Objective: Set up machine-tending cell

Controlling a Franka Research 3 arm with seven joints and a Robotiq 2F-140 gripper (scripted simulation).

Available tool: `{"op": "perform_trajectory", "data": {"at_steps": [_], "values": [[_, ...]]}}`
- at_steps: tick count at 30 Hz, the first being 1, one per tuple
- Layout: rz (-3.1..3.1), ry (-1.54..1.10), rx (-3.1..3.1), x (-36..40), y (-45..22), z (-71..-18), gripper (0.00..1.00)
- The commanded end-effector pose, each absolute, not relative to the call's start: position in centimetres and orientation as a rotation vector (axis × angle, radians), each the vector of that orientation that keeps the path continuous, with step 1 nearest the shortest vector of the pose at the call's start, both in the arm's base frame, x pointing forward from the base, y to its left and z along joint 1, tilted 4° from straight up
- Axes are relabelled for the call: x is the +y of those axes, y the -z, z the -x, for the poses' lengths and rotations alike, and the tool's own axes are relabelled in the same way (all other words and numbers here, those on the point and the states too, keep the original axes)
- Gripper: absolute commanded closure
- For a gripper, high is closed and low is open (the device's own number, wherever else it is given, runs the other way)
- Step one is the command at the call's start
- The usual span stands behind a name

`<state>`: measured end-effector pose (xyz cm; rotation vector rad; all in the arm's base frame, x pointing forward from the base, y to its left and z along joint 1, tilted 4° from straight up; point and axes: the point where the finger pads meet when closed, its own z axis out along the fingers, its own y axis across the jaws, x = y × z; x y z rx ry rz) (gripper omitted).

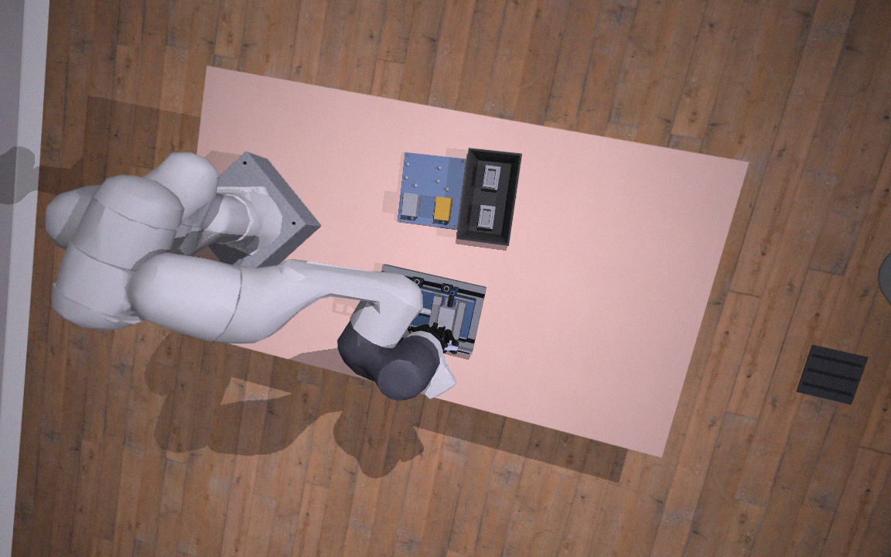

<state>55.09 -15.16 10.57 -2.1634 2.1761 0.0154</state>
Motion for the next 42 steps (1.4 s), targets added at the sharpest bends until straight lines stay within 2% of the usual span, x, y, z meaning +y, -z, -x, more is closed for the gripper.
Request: {"op": "perform_trajectory", "data": {"at_steps": [1, 7, 42], "values": [[2.163, -0.012, 2.180, -15.3, -10.7, -54.8, 1.00], [2.170, -0.014, 2.170, -15.1, -10.4, -51.4, 1.00], [2.171, -0.015, 2.169, -15.1, -10.4, -51.3, 1.00]]}}
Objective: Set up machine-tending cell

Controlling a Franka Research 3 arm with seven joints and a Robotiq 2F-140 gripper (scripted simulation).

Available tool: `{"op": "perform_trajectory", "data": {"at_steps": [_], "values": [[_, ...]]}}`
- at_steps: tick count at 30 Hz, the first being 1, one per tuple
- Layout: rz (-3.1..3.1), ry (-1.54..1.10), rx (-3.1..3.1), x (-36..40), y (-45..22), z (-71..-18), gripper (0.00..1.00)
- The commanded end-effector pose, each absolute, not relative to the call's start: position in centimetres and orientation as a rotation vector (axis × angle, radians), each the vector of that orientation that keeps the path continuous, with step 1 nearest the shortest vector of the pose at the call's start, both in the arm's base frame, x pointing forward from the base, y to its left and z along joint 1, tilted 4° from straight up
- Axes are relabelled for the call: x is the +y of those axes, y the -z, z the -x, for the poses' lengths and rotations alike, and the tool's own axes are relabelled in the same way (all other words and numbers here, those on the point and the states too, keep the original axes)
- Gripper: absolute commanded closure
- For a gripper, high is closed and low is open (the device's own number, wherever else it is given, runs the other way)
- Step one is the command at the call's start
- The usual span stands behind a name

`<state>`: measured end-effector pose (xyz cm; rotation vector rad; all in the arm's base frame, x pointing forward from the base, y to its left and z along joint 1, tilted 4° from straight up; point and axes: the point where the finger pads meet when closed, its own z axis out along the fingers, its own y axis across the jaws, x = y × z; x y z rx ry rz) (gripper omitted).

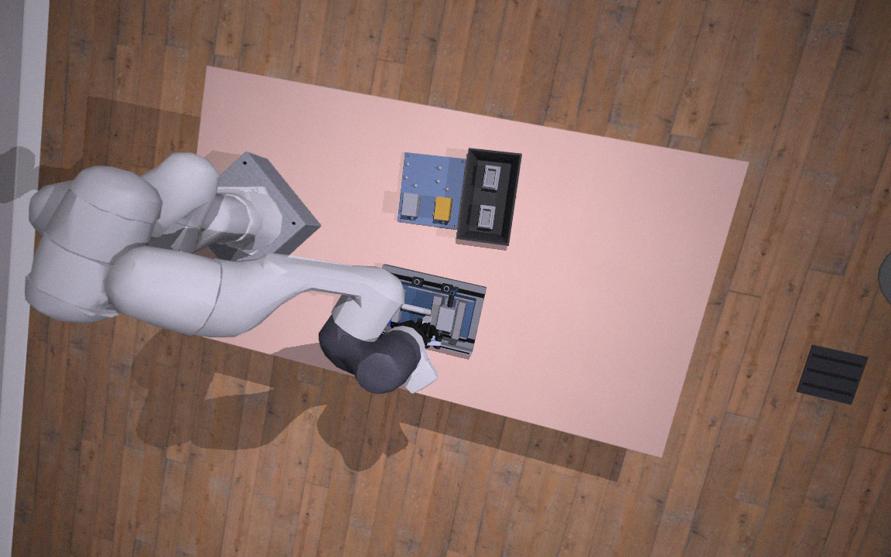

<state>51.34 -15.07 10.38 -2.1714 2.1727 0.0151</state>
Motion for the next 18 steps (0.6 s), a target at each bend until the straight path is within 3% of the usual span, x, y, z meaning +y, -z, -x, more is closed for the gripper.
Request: {"op": "perform_trajectory", "data": {"at_steps": [1, 18], "values": [[2.171, -0.015, 2.169, -15.08, -10.39, -51.32, 1.00], [2.170, -0.012, 2.173, -15.05, -9.57, -51.34, 1.00]]}}
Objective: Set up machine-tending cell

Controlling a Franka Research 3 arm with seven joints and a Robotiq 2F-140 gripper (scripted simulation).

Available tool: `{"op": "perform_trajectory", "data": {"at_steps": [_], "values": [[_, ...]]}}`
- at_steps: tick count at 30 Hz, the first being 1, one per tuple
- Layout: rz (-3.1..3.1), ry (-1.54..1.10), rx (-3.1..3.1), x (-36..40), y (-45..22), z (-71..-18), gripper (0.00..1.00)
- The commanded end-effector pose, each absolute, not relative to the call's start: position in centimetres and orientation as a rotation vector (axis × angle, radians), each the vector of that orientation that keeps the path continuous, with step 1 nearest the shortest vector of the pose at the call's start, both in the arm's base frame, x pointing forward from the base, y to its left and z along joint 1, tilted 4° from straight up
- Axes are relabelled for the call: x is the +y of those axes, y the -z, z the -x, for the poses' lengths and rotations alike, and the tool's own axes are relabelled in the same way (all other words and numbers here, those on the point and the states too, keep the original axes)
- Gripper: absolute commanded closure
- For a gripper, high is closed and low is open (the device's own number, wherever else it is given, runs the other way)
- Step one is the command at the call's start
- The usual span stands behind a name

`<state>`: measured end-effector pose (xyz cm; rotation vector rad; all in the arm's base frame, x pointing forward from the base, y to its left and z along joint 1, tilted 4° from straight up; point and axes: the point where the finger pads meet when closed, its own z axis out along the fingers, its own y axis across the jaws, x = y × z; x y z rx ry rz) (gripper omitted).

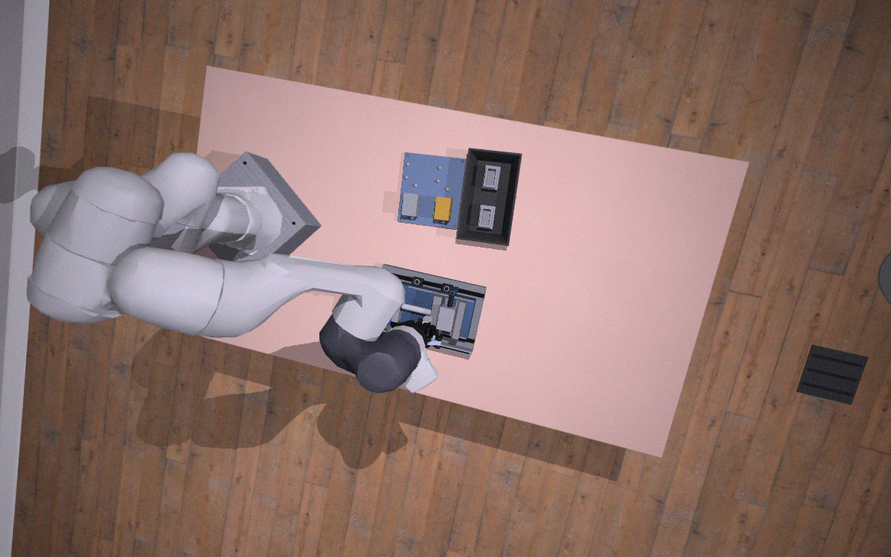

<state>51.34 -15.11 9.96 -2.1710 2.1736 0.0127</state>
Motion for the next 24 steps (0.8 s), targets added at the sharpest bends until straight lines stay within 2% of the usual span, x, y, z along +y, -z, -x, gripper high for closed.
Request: {"op": "perform_trajectory", "data": {"at_steps": [1, 24], "values": [[2.170, -0.012, 2.173, -15.1, -9.4, -51.3, 1.00], [2.170, -0.012, 2.173, -14.9, -6.0, -51.4, 1.00]]}}
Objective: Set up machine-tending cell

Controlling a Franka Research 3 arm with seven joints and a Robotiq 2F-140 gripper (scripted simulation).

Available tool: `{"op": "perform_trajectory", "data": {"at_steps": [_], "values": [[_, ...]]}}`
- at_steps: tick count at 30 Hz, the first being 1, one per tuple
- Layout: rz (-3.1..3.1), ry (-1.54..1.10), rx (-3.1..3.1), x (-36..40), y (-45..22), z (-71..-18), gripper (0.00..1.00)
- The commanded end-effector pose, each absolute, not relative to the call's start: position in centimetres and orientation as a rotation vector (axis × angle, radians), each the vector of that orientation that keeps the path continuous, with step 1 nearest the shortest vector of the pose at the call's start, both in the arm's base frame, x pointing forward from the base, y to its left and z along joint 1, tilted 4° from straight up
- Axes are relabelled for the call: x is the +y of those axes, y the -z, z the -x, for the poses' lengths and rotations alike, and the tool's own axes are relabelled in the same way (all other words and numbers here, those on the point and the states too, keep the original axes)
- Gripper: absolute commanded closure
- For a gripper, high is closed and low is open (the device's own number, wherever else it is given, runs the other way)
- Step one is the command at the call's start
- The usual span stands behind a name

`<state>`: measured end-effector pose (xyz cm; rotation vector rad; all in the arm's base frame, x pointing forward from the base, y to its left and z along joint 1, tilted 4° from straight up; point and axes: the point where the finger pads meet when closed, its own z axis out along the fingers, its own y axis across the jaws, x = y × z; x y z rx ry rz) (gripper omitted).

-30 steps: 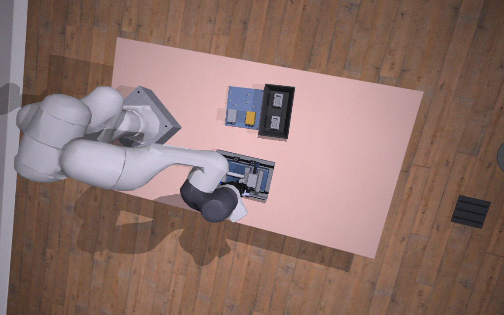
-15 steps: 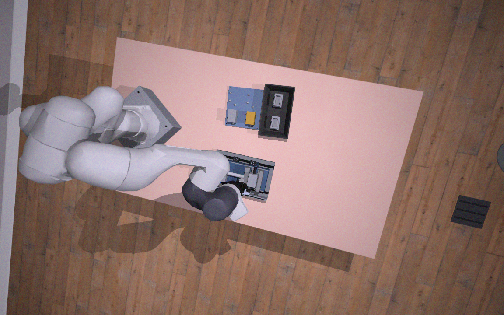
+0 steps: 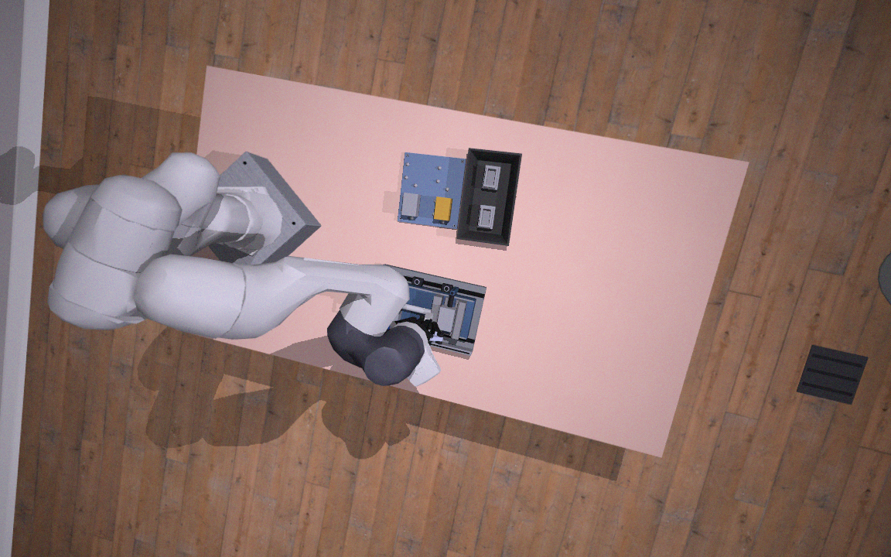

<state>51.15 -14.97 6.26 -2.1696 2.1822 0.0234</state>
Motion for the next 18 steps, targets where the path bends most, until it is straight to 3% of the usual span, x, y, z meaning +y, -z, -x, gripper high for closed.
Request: {"op": "perform_trajectory", "data": {"at_steps": [1, 18], "values": [[2.170, -0.012, 2.173, -14.9, -6.0, -51.4, 1.00], [2.170, -0.012, 2.173, -14.9, -4.4, -51.4, 1.00]]}}
